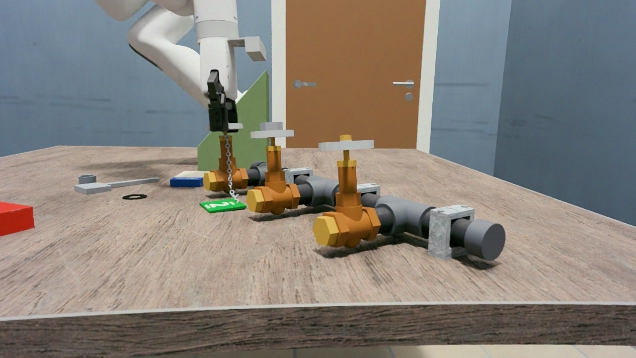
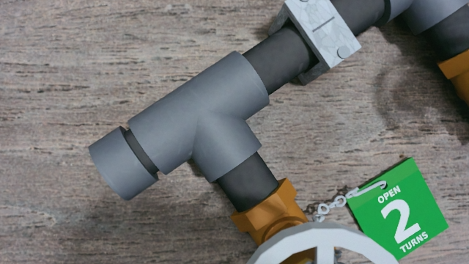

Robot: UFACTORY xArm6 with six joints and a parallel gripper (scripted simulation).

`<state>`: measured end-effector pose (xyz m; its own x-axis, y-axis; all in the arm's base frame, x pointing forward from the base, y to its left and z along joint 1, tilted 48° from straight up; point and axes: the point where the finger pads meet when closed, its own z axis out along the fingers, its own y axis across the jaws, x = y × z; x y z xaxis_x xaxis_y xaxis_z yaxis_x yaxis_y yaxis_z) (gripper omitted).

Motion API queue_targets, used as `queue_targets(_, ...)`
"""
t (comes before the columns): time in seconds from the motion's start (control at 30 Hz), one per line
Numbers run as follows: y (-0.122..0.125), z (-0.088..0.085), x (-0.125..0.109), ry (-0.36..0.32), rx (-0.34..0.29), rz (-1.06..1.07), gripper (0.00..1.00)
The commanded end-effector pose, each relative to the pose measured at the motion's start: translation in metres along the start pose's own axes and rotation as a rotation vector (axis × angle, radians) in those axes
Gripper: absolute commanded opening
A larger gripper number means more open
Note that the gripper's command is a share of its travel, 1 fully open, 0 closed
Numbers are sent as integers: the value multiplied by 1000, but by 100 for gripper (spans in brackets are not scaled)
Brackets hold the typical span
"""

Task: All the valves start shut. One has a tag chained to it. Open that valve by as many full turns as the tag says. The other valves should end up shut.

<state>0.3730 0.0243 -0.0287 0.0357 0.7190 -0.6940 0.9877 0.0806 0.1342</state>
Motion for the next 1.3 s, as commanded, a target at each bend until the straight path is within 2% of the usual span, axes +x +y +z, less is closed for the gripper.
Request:
queue_targets(0.0, 1, -1, 0, 1, -2, 1, 100)
queue_targets(0.47, 1, -1, 0, 2, -2, 166, 100)
queue_targets(0.97, 1, -1, 0, 3, 9, 917, 100)
queue_targets(1.03, 1, -1, 0, 3, 9, 917, 100)
queue_targets(1.07, 1, -1, 0, 3, 7, 1064, 100)
queue_targets(1.27, 1, -1, 0, 1, 23, 1334, 100)
